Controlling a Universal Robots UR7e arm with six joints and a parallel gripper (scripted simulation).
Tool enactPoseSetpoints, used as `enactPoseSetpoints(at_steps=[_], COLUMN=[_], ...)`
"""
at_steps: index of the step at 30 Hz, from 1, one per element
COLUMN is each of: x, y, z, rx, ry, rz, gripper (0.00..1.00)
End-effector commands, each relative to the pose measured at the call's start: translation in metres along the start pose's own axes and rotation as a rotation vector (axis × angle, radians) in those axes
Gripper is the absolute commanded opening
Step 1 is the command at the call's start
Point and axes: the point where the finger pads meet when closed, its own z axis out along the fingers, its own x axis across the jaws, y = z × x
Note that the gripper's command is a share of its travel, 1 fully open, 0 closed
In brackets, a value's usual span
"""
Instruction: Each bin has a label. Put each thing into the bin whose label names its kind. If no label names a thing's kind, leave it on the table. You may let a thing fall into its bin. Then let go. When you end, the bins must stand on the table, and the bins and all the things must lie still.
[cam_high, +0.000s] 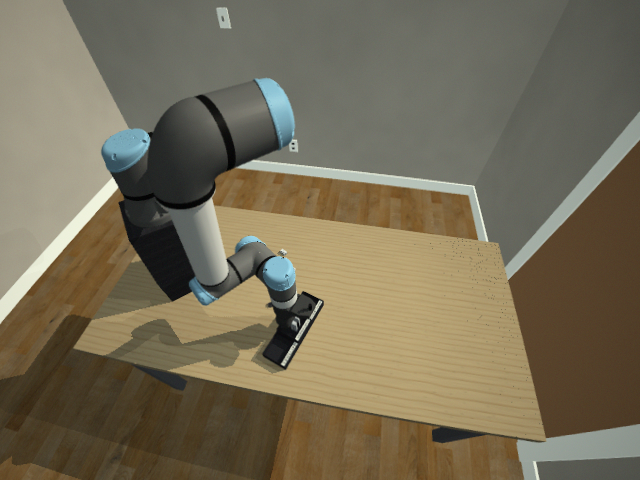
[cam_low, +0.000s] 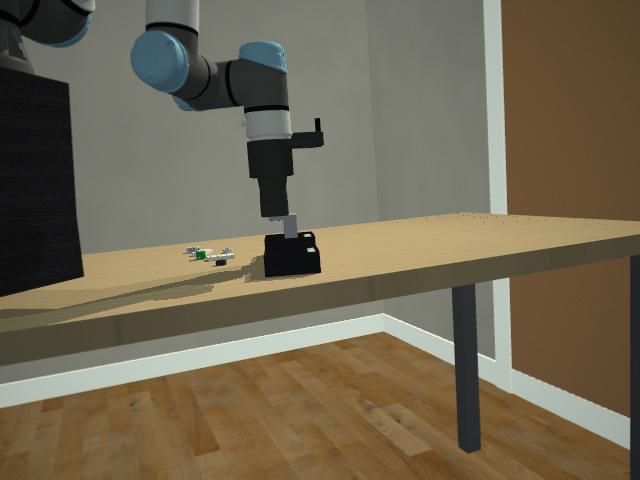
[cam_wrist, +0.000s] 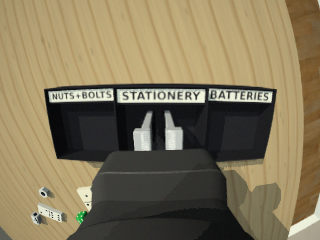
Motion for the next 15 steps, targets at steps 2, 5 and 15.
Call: enactPoseSetpoints(at_steps=[2, 5, 15], x=[0.0006, 0.0006, 0.0006], y=[-0.0027, -0.0027, -0.0026], z=[0.0004, 0.0004, 0.0004], rx=[0.006, 0.006, 0.006], ry=[0.002, 0.002, 0.002], rz=[-0.001, -0.001, -0.001], gripper=[0.31, 0.31, 0.31])
